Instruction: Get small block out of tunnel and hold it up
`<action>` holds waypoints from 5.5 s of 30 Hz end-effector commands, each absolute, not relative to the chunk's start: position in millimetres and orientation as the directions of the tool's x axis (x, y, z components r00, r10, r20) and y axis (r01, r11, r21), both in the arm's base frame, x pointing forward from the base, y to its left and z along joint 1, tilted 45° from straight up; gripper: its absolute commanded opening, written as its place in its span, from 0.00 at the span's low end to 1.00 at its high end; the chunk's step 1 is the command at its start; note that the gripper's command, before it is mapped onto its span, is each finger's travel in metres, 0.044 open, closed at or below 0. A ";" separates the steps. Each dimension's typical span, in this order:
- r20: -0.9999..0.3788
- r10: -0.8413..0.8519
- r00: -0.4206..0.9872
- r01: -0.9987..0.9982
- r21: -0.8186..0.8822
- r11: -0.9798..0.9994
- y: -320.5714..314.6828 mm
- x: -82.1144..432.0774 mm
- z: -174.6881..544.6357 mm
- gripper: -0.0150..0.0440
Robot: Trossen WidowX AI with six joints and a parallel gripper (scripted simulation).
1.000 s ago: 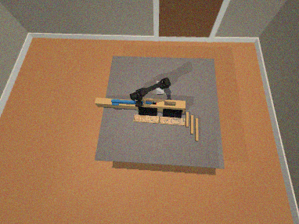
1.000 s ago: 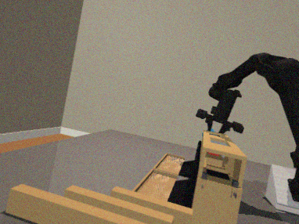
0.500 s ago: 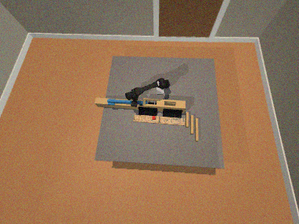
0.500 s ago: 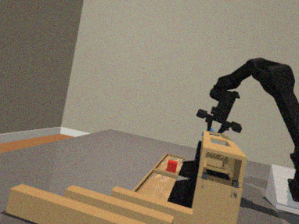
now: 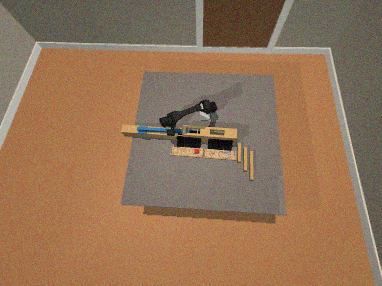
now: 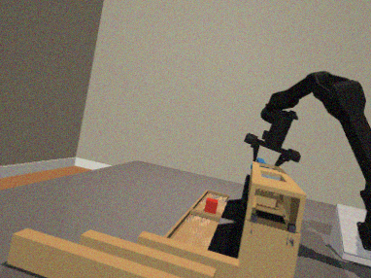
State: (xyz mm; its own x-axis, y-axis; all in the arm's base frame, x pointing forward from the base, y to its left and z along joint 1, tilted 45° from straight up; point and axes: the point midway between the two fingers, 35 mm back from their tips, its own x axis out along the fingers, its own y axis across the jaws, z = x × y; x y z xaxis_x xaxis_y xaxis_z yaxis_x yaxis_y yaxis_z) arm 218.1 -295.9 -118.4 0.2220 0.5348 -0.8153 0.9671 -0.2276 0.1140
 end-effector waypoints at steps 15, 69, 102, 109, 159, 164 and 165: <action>-0.822 0.523 0.226 0.966 0.123 -0.226 -275.9 223.0 -67.0 1.00; -0.824 0.521 0.225 0.967 0.124 -0.223 -274.9 222.9 -112.7 0.25; -0.821 0.524 0.226 0.966 0.121 -0.228 -297.8 219.2 -90.9 1.00; -0.822 0.523 0.226 0.966 0.123 -0.226 -276.2 223.0 -66.6 1.00; -0.823 0.521 0.224 0.967 0.123 -0.222 -263.8 224.0 -100.6 0.25; -0.824 0.521 0.225 0.967 0.124 -0.223 -274.9 222.9 -112.7 0.25; -0.824 0.520 0.225 0.967 0.124 -0.223 -277.0 222.6 -115.2 0.25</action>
State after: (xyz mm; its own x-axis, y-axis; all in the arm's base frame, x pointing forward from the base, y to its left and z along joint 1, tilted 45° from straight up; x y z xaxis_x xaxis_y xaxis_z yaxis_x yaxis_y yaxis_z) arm 219.1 -266.2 -104.3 0.2050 0.5346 -0.8199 0.9712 -0.2150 0.1026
